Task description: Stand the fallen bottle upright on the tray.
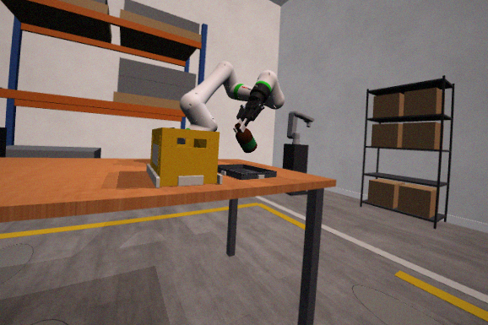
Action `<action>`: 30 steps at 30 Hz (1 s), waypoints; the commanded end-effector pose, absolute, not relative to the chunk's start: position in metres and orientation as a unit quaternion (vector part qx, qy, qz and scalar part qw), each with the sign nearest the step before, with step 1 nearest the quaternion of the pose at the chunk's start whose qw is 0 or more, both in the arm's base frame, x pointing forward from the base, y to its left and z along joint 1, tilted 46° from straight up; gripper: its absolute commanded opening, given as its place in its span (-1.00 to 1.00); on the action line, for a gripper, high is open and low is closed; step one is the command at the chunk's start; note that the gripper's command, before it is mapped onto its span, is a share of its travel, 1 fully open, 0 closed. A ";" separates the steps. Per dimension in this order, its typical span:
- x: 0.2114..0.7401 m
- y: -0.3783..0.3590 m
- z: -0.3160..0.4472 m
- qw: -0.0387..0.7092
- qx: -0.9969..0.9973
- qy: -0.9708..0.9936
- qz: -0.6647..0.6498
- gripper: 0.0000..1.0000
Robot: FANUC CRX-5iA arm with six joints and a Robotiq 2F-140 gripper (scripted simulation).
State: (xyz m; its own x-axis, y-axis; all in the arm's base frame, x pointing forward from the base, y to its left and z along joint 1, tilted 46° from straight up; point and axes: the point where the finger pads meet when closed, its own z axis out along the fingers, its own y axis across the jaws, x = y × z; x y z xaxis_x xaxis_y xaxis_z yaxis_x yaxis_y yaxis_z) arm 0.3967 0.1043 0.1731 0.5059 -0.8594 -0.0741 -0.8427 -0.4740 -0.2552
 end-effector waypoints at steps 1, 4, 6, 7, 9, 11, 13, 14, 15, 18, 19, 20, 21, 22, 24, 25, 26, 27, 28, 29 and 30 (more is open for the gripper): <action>0.397 0.104 0.173 0.130 -0.858 0.496 -0.032 -1.00; 0.397 0.104 0.173 0.130 -0.858 0.496 -0.032 -1.00; 0.397 0.104 0.173 0.130 -0.858 0.496 -0.032 -1.00; 0.397 0.104 0.173 0.130 -0.858 0.496 -0.032 -1.00; 0.397 0.104 0.173 0.130 -0.858 0.496 -0.033 -1.00; 0.397 0.104 0.173 0.129 -0.858 0.497 -0.033 -1.00; 0.396 0.104 0.173 0.128 -0.858 0.497 -0.035 -1.00; 0.396 0.104 0.173 0.127 -0.858 0.497 -0.036 -1.00; 0.396 0.104 0.173 0.125 -0.858 0.497 -0.037 -1.00; 0.396 0.104 0.172 0.121 -0.857 0.499 -0.042 -1.00; 0.395 0.103 0.172 0.119 -0.857 0.499 -0.044 -1.00; 0.395 0.103 0.172 0.117 -0.857 0.499 -0.046 -1.00; 0.395 0.103 0.172 0.116 -0.857 0.500 -0.048 -1.00; 0.395 0.103 0.172 0.114 -0.857 0.500 -0.051 -1.00; 0.395 0.103 0.172 0.114 -0.857 0.500 -0.051 -1.00; 0.395 0.103 0.172 0.112 -0.857 0.501 -0.053 -1.00; 0.394 0.103 0.172 0.110 -0.856 0.501 -0.056 -1.00; 0.394 0.103 0.172 0.108 -0.856 0.502 -0.059 -1.00; 0.394 0.103 0.172 0.106 -0.856 0.502 -0.062 -1.00; 0.394 0.103 0.172 0.104 -0.856 0.503 -0.065 -1.00; 0.394 0.103 0.172 0.102 -0.855 0.503 -0.068 -1.00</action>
State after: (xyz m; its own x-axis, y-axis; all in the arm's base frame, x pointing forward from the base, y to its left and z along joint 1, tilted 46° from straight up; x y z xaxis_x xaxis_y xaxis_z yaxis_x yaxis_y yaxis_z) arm 0.3943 0.1036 0.1716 0.4906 -0.8714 -0.0073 -0.8460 -0.4743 -0.2436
